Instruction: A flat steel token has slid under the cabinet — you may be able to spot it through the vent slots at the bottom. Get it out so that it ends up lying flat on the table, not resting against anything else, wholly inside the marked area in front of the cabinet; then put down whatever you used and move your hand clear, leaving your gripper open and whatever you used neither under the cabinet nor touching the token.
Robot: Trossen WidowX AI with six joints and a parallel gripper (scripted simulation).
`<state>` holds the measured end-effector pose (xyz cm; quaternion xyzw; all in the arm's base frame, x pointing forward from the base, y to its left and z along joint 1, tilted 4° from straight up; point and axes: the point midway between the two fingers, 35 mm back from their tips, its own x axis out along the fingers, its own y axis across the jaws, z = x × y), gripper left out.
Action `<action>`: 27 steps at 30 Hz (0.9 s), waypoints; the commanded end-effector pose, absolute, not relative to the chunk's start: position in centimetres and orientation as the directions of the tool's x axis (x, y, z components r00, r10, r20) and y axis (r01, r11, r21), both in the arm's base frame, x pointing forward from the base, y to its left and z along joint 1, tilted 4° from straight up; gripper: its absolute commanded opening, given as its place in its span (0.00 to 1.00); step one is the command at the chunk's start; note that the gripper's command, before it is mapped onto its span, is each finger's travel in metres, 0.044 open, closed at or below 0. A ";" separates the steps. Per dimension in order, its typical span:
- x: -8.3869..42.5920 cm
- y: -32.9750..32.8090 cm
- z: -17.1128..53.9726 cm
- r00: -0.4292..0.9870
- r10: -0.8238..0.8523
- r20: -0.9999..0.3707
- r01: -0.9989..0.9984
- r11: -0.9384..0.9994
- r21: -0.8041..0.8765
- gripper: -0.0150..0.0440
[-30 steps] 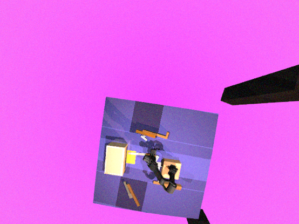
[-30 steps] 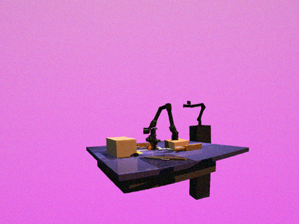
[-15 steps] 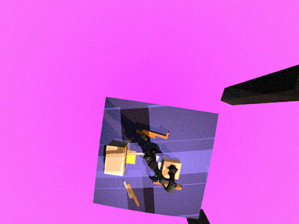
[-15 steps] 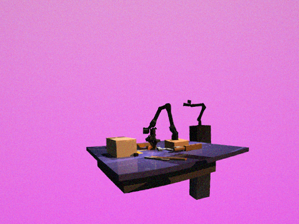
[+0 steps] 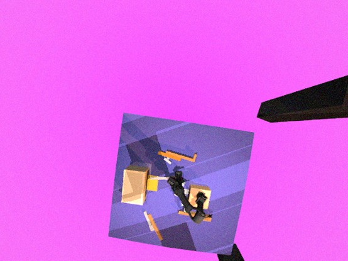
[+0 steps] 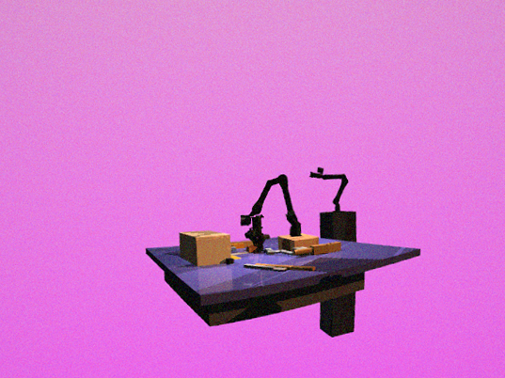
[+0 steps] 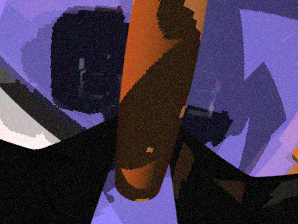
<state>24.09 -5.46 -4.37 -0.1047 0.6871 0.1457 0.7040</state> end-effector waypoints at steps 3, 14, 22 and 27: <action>24.4 -6.3 -4.3 0.016 0.056 -0.998 -0.353 0.935 0.047 0.25; 24.6 -7.5 -4.3 0.015 0.055 -0.998 -0.363 0.931 0.046 0.25; 24.4 -7.5 -4.4 0.011 0.060 -0.998 -0.367 0.929 0.052 0.39; 24.4 -7.5 -4.4 0.011 0.060 -0.998 -0.367 0.929 0.052 0.59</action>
